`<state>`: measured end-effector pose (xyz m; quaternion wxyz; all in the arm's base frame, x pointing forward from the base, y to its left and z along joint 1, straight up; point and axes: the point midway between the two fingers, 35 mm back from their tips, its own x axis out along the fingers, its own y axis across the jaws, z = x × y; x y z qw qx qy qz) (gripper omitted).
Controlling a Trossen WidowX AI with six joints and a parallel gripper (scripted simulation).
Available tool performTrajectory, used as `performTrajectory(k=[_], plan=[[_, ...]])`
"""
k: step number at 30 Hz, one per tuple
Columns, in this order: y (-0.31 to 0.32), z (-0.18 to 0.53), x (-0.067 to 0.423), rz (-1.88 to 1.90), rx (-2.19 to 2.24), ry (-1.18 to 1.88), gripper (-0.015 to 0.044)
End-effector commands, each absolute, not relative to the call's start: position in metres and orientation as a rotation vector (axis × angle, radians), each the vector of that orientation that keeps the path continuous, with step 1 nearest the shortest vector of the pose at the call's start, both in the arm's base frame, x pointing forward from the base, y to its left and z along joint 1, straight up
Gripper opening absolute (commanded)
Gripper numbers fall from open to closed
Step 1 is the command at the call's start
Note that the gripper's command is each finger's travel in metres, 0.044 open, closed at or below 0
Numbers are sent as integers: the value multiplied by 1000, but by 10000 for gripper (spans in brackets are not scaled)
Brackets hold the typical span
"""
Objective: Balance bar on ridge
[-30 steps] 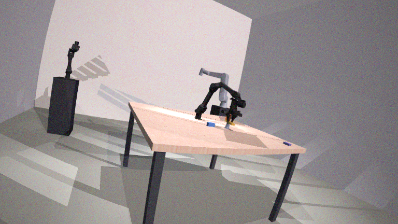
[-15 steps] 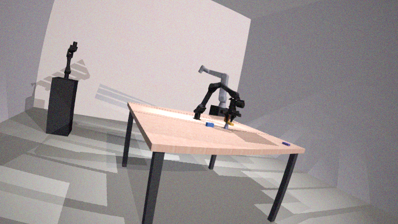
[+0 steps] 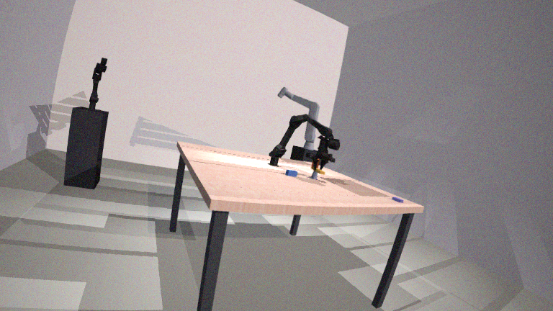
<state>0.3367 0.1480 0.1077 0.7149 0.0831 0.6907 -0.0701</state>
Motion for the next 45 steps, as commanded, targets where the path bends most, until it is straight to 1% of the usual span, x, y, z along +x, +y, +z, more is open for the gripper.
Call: performTrajectory(k=[1,43,44,45], plan=[[148,108,337,-155,184,1529,167],[148,108,337,-155,184,1529,173],[148,108,337,-155,184,1529,185],[148,108,337,-155,184,1529,185]])
